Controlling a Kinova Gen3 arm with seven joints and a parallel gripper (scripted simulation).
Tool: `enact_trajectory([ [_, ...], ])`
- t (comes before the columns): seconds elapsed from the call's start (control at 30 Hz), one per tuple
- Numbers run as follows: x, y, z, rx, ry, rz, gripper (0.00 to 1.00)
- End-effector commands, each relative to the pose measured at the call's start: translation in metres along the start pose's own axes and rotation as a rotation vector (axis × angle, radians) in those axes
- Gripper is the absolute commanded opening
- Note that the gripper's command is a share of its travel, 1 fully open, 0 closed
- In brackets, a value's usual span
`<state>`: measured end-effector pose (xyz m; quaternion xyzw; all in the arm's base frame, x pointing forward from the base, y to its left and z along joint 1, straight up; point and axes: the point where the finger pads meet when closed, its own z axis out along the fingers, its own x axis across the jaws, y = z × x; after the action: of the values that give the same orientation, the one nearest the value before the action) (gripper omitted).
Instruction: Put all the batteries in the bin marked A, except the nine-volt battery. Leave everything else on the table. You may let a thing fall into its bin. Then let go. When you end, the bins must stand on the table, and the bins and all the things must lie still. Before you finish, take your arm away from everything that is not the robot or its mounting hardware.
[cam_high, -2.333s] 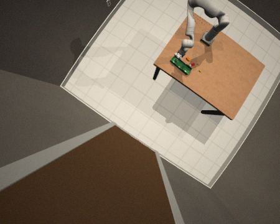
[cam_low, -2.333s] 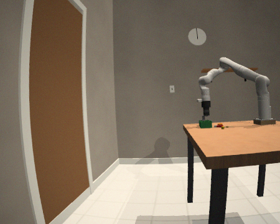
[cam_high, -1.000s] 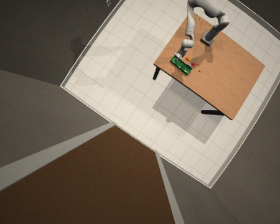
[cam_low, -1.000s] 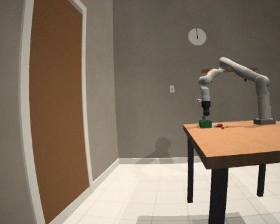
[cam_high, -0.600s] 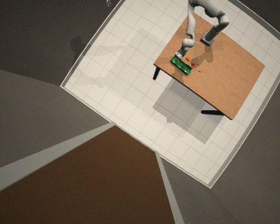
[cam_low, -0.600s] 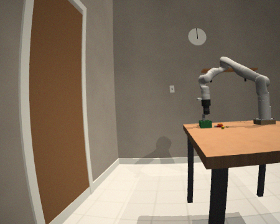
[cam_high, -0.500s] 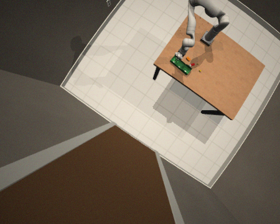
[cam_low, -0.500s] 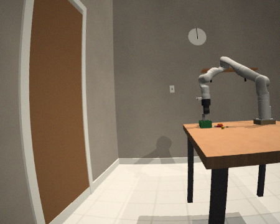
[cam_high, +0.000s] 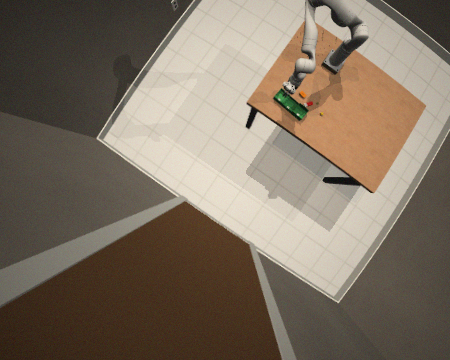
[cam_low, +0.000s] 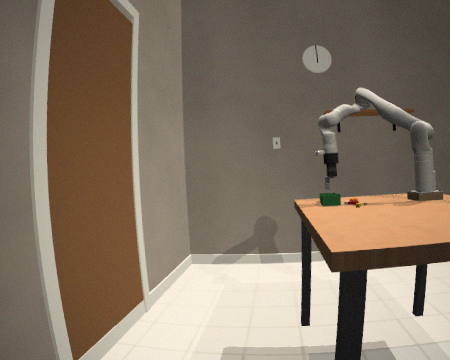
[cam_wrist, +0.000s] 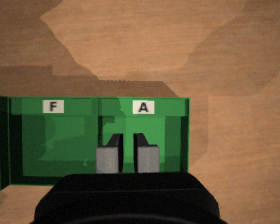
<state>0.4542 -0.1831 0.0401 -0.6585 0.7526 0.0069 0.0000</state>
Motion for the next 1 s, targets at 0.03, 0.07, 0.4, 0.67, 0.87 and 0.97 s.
enact_trajectory([
  [0.03,0.005,-0.003,-0.016,0.013,0.01,0.006,0.31],
  [0.07,0.005,-0.003,-0.016,0.013,0.01,0.006,0.31],
  [0.4,-0.015,-0.004,-0.016,0.013,0.01,0.006,0.31],
  [0.67,-0.055,-0.004,-0.016,0.013,0.009,0.006,0.31],
  [0.87,-0.075,-0.005,-0.016,0.013,0.009,0.006,0.31],
  [0.97,-0.08,-0.005,-0.016,0.013,0.009,0.006,0.31],
])
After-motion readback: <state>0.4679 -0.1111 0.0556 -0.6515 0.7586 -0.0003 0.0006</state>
